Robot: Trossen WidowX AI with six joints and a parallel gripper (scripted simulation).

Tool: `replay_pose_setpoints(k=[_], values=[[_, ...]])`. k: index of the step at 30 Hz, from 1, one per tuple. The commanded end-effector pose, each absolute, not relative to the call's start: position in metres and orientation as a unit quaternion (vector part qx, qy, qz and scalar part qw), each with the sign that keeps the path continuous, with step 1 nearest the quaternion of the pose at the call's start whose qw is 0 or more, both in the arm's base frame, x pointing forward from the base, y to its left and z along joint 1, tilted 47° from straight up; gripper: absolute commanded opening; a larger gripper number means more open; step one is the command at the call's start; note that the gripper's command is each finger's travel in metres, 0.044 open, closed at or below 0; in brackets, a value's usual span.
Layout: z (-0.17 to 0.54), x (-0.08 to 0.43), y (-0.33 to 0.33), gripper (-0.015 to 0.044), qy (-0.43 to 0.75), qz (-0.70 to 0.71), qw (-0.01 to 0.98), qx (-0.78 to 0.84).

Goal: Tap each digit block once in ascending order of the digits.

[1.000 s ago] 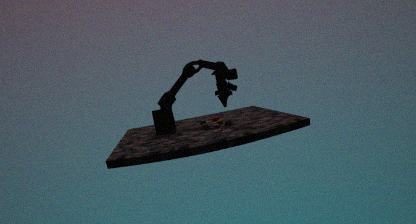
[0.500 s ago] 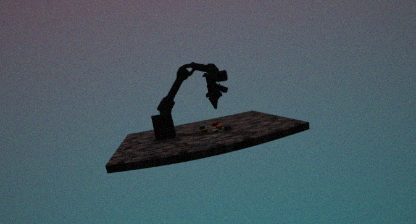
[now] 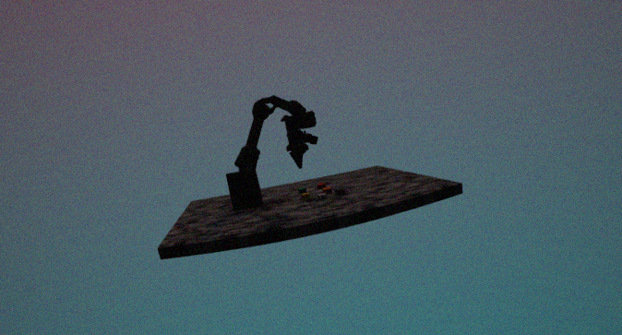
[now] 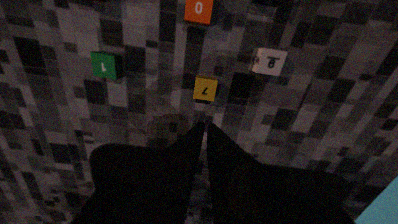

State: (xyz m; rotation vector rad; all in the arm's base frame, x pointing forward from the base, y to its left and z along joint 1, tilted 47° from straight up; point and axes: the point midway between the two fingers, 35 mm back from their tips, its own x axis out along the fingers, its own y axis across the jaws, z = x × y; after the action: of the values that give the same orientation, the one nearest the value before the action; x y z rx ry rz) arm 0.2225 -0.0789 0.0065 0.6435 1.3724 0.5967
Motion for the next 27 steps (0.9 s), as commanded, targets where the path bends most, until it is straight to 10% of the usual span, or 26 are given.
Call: replay_pose_setpoints(k=[1, 27], values=[[-0.01, 0.223, -0.061, 0.002, 0.615, 0.267, 0.684, 0.287], [-0.065, 0.229, 0.001, 0.002, 0.613, 0.27, 0.684, 0.289]])
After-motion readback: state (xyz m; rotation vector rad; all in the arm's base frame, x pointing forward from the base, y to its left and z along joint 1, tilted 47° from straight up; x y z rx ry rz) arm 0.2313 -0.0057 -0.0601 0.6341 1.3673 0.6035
